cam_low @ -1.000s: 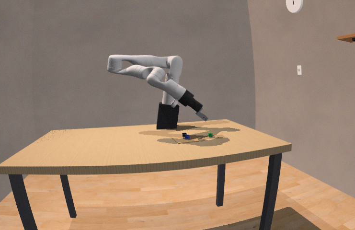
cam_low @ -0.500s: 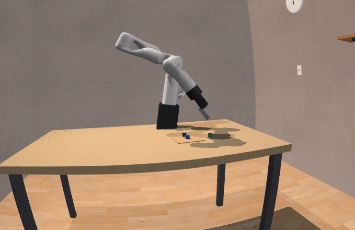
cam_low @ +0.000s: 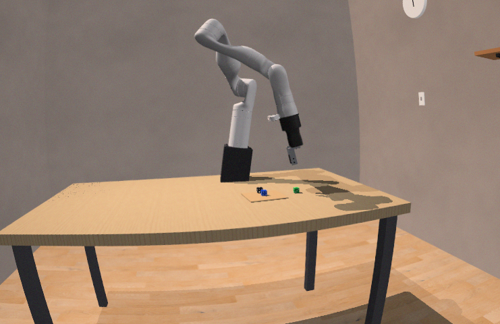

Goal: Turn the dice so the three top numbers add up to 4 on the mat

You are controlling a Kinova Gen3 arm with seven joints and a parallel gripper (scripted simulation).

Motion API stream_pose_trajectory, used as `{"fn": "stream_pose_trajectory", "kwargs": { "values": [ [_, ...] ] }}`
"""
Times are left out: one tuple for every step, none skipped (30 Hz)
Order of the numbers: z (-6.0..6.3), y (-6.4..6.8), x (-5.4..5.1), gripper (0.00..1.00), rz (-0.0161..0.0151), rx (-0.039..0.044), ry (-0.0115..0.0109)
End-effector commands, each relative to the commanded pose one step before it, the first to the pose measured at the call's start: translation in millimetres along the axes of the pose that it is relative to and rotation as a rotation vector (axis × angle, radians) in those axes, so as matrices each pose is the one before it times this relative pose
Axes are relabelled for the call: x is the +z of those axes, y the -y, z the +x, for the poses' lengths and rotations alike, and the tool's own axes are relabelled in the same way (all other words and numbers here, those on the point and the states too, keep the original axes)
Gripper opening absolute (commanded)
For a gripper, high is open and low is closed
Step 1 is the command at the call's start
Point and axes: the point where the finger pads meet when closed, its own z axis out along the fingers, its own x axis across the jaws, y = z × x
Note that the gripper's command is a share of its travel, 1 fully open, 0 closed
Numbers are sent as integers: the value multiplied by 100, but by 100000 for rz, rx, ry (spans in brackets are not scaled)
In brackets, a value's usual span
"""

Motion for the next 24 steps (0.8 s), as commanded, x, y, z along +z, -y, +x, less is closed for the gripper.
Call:
{"fn": "stream_pose_trajectory", "kwargs": {
  "values": [
    [96, -1535, -102, 70, 6596, -4438, 736],
    [1, -168, -111, 70, 2197, 4, 159],
    [-15, -77, -14, 70, 2029, 7, -81],
    [-11, -76, -22, 70, 1843, 5, -59],
    [-7, -77, -34, 70, 1659, 3, -30],
    [-3, -75, -41, 70, 1480, 2, -8],
    [0, -72, -45, 70, 1305, 1, 8],
    [2, -66, -46, 70, 1136, 1, 19],
    [3, -60, -45, 70, 974, 0, 25],
    [4, -52, -42, 70, 821, 0, 27],
    [4, -44, -37, 70, 676, 0, 26],
    [4, -36, -31, 70, 542, 0, 24],
    [3, -29, -25, 70, 419, 0, 20],
    [3, -21, -19, 70, 309, 0, 16],
    [0, 0, 0, 70, 0, 0, 0],
    [0, 0, 0, 70, 0, 0, 0],
    [2, -15, -14, 70, 213, 0, 11],
    [1, -9, -9, 70, 133, 0, 7],
    [1, -5, -5, 70, 70, 0, 4],
    [0, -2, -2, 70, 27, 0, 2],
    [0, 0, 0, 70, 4, 0, 0],
    [0, 0, 0, 100, 0, 0, 0],
    [0, 0, 0, 100, 0, 0, 0],
    [0, 0, 0, 100, 0, 0, 0]
  ]
}}
